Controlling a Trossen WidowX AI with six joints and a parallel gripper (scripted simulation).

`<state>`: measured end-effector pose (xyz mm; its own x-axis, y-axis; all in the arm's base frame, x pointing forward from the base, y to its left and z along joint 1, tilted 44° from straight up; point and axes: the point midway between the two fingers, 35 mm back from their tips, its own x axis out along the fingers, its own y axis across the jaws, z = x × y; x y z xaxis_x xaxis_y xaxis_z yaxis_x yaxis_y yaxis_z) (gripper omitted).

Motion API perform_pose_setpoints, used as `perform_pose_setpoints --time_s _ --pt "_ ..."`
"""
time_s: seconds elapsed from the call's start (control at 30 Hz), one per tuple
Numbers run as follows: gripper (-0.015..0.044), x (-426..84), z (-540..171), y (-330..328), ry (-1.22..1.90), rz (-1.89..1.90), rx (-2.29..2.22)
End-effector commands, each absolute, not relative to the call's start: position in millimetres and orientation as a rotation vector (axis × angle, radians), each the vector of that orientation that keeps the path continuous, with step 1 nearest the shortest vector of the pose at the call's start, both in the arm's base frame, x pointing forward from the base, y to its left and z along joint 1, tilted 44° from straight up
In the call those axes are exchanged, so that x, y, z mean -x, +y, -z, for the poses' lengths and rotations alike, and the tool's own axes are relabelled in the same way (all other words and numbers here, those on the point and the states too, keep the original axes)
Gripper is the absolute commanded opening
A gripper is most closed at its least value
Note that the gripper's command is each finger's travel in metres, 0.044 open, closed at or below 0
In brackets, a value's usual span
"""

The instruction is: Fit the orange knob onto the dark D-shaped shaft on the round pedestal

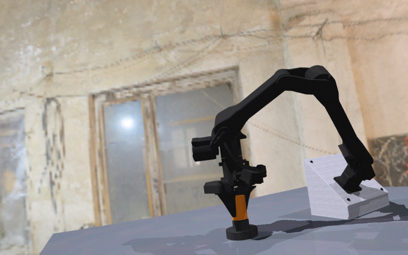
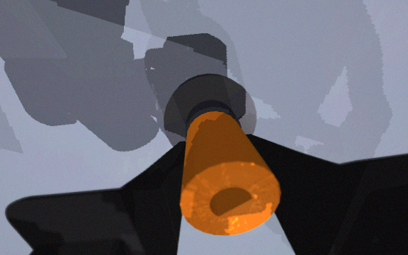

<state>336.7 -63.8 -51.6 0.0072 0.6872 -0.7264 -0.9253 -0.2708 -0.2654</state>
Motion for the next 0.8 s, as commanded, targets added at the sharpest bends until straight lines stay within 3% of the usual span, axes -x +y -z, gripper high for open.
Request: perform_pose_setpoints --time_s 0.0,0.33,0.77 --pt "0.0000 -336.3 53.8 -60.9 0.347 -1.604 0.928" --pt "0.0000 -336.8 53.4 -62.0 0.345 -1.606 0.937" --pt "0.0341 -336.8 53.4 -62.0 0.345 -1.606 0.937"
